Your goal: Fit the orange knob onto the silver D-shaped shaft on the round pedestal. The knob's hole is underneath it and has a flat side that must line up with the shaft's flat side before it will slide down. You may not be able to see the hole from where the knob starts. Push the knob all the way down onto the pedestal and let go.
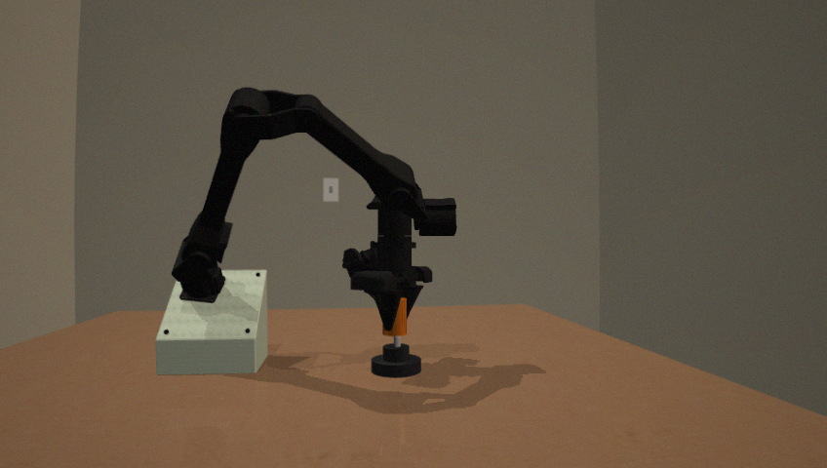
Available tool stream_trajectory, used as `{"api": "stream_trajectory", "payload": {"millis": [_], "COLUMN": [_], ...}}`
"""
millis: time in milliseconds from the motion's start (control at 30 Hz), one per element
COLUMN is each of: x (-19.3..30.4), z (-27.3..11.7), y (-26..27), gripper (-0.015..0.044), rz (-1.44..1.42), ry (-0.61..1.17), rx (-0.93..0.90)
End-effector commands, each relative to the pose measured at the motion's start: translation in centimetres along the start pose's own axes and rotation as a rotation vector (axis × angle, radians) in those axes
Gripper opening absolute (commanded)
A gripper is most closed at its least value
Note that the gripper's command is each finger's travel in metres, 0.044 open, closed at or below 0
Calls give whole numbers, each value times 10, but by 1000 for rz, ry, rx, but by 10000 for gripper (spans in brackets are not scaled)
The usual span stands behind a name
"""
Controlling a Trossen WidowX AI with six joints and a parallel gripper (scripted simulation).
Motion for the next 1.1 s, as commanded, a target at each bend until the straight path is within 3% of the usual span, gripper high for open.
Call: {"api": "stream_trajectory", "payload": {"millis": [0, 1067], "x": [0, -1], "z": [-1, -2], "y": [-1, 0], "gripper": [0, 0], "rz": [-38, -63], "ry": [2, 2], "rx": [4, 4]}}
Point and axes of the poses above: the point midway between the two fingers, 35 mm back from their tips, its own z axis out along the fingers, its own y axis across the jaws, x = y × z, the point moved 7 cm from there along -z, back along the fingers, and after that the axes turned 14 degrees about z, right-handed, at the moved point
